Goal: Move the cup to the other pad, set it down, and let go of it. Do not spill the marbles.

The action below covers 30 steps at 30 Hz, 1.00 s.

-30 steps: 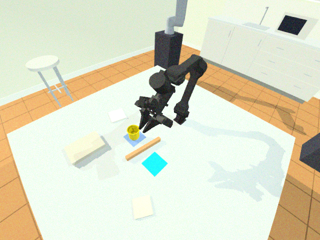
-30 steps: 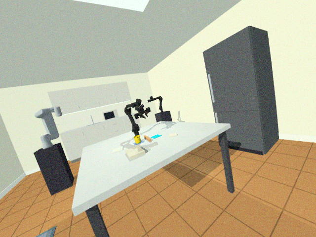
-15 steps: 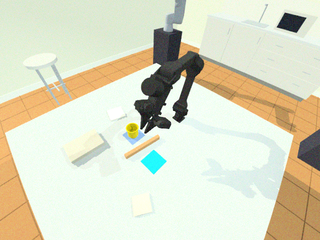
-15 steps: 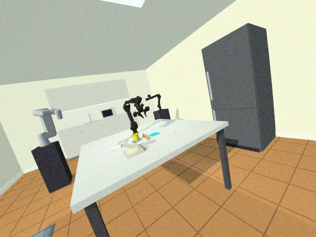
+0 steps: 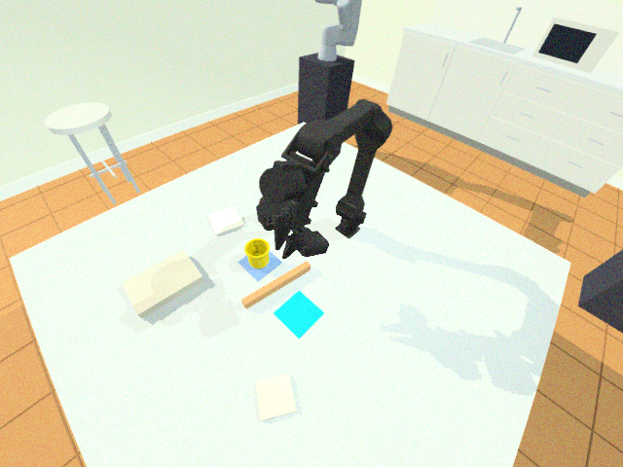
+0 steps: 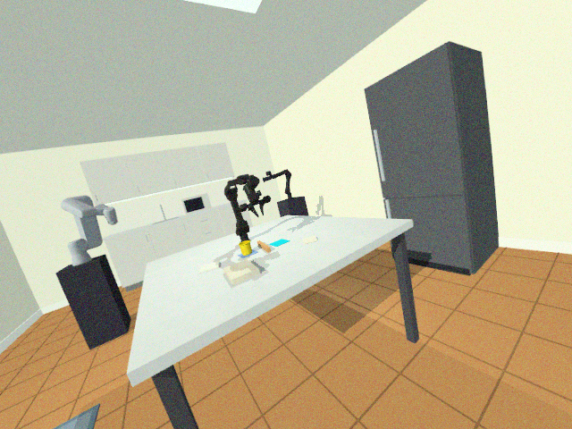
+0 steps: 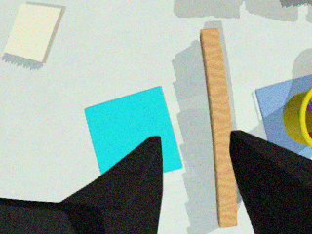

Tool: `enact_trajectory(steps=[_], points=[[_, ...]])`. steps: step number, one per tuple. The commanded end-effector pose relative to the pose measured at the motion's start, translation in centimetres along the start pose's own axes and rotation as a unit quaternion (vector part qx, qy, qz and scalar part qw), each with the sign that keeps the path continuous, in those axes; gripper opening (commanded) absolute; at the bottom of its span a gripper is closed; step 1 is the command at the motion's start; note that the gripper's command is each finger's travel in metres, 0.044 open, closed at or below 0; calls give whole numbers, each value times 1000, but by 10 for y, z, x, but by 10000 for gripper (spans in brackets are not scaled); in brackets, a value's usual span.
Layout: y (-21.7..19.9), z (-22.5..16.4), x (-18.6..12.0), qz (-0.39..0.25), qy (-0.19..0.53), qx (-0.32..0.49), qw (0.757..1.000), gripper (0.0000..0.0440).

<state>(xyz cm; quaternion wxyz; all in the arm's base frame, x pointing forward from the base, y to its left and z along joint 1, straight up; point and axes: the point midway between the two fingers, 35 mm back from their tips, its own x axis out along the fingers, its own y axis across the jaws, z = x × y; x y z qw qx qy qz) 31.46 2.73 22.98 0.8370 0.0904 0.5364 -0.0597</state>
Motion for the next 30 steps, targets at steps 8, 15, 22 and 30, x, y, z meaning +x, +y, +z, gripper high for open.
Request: enact_trajectory(steps=[8, 15, 22, 30], points=[[-16, -5, 14, -36, 76, -19, 996, 132], [-29, -10, 25, -54, 120, -30, 991, 141], [-44, -14, 36, -69, 160, -38, 984, 142], [-60, -20, 50, -81, 192, -43, 977, 145]])
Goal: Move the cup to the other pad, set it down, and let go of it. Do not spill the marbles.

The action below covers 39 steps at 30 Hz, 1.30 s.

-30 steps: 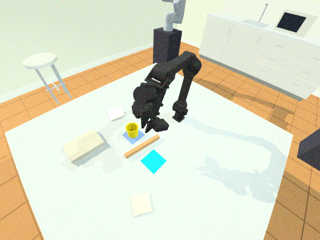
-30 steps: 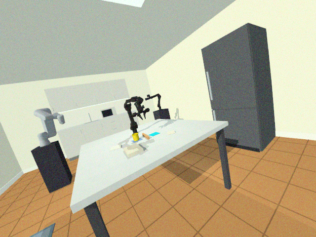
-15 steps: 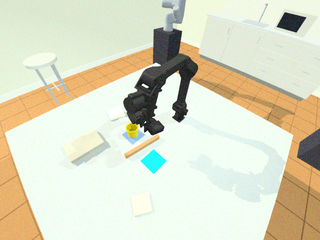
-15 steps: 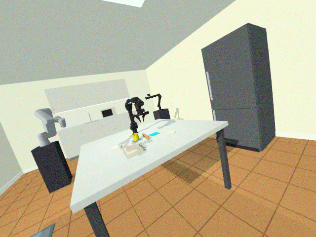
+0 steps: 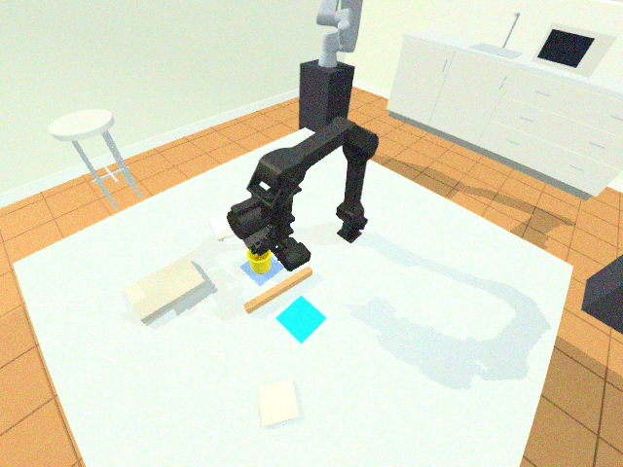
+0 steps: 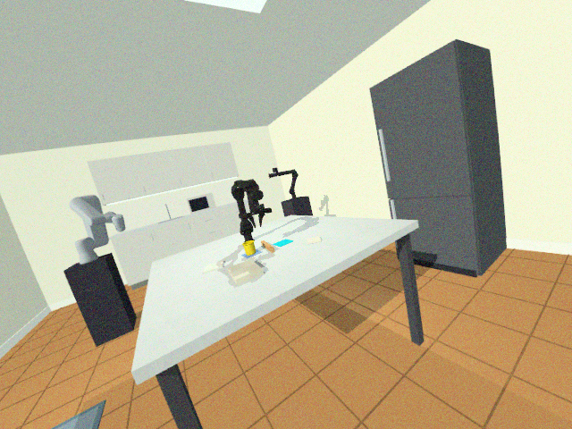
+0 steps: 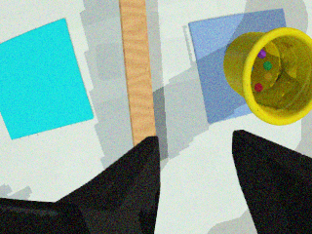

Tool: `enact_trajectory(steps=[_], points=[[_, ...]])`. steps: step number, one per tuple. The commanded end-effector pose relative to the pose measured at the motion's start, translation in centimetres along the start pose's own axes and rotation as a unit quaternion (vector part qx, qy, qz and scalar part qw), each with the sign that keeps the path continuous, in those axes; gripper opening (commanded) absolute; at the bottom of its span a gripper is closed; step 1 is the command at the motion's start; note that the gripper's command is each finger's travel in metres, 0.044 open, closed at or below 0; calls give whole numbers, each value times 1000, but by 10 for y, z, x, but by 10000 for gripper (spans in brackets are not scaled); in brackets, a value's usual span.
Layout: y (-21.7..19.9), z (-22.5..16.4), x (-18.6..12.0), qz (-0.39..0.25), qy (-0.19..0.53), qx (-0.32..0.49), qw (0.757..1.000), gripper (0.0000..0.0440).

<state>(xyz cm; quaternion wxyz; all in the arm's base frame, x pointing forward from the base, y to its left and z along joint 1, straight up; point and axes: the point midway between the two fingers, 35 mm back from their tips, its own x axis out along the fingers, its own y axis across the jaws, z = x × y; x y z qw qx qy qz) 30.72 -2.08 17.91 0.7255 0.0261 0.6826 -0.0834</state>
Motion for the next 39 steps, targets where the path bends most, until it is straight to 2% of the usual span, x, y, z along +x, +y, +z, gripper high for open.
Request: enact_trajectory(steps=[1, 26, 38, 39], points=[[-8, 0, 11, -8, 19, -4, 1000, 146], [-43, -7, 81, -13, 78, -39, 996, 197], [-47, -13, 123, 1, 95, -98, 991, 204], [-46, -14, 125, 3, 95, -105, 990, 191]])
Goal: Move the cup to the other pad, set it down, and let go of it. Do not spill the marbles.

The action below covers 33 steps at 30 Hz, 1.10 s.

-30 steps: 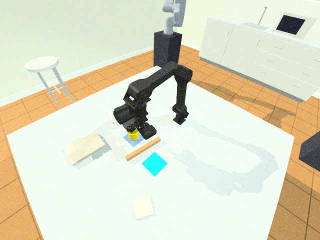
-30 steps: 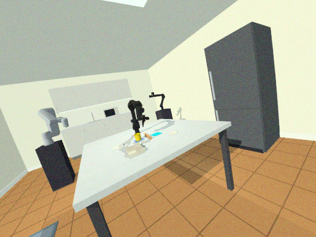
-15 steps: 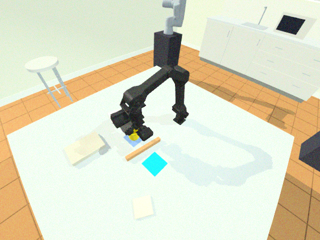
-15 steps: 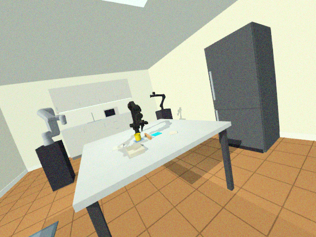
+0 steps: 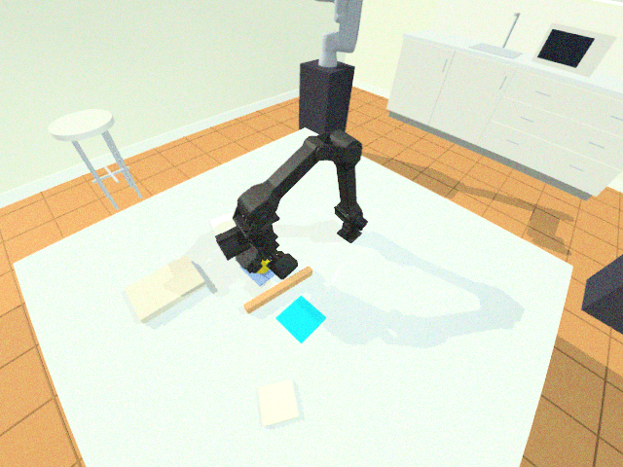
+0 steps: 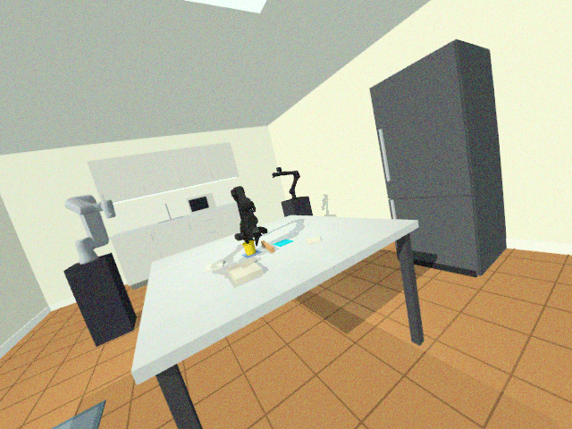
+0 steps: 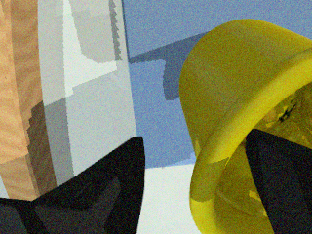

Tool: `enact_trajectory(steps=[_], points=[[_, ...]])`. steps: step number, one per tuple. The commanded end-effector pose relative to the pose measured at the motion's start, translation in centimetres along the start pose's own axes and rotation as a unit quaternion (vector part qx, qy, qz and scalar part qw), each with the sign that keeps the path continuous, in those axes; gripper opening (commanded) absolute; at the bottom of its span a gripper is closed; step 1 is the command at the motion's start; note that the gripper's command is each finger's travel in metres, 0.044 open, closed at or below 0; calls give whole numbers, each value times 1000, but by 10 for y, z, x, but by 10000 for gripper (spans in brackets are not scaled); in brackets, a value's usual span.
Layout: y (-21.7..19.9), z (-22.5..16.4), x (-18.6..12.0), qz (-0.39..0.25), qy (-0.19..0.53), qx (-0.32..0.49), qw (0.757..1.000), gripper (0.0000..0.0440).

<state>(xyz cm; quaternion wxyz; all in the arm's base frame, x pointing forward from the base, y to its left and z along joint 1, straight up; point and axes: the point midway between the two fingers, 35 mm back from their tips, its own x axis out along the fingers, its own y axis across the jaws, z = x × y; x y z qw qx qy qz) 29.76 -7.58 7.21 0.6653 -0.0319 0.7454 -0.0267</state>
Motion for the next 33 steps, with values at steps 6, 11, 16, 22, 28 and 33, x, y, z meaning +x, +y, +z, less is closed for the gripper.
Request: enact_trajectory(steps=[6, 11, 16, 22, 28, 33], points=[[0, -2, 21, 7, 8, -64, 998, 55], [0, -2, 18, 7, 6, -95, 995, 1], [0, -1, 9, 10, -3, -119, 993, 8], [1, 2, -5, 10, -14, -140, 990, 13], [6, 5, -23, 8, -27, -153, 988, 7], [12, 10, -39, 5, -39, -162, 986, 5]])
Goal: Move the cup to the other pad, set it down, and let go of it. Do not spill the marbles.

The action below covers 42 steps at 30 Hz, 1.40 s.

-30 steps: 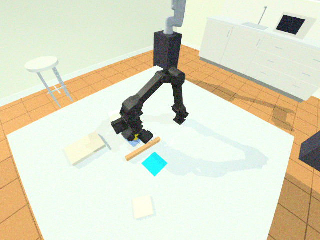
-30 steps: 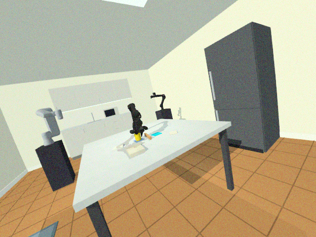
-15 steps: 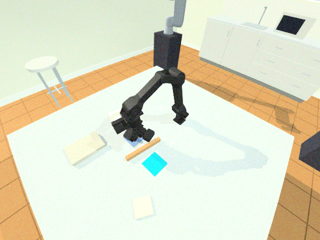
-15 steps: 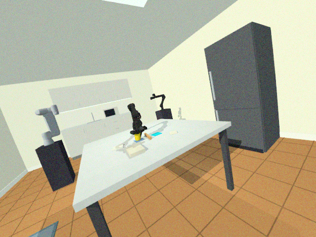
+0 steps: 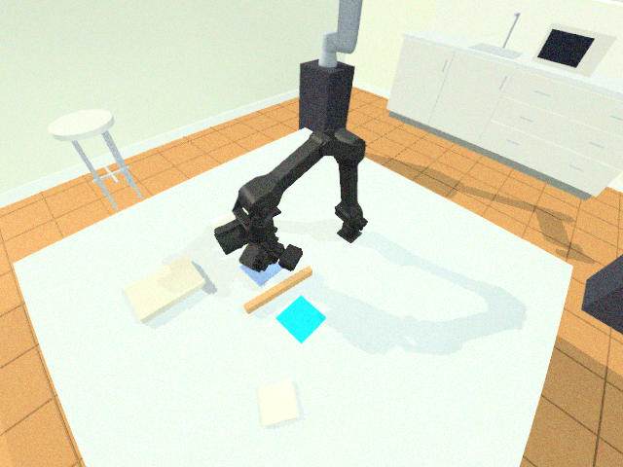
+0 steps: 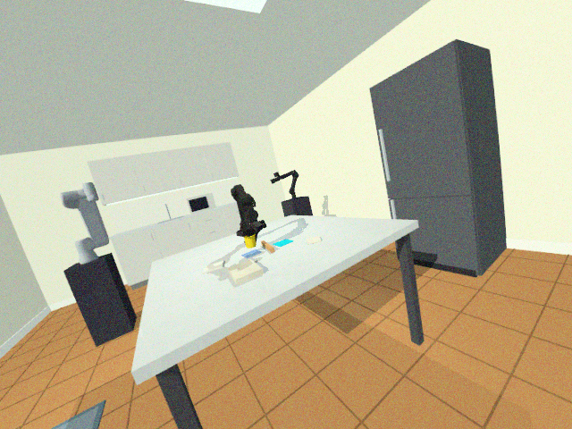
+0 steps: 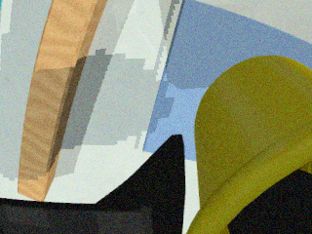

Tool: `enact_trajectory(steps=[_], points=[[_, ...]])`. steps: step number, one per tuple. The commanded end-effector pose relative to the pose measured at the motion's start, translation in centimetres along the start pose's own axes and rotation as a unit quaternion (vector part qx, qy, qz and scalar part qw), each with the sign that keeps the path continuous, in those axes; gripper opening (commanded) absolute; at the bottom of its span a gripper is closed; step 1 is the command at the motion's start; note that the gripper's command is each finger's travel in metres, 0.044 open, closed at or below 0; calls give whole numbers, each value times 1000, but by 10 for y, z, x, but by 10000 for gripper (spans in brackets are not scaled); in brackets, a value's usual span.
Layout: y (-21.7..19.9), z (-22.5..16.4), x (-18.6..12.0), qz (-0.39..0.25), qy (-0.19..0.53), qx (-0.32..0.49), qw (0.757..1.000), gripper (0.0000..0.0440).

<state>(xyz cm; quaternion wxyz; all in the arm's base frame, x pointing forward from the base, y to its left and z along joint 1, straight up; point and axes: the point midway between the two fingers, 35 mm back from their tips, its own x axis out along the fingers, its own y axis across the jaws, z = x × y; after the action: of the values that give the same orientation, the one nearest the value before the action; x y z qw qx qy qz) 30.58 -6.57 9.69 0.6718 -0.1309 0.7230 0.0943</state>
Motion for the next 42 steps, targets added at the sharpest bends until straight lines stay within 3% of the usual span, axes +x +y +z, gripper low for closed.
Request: enact_trajectory(steps=[1, 20, 42], points=[[4, 8, -16, -4, -15, -9, 1000, 5], [47, 51, -49, -22, -70, -48, 996, 0], [128, 88, -49, -25, -117, -89, 989, 0]])
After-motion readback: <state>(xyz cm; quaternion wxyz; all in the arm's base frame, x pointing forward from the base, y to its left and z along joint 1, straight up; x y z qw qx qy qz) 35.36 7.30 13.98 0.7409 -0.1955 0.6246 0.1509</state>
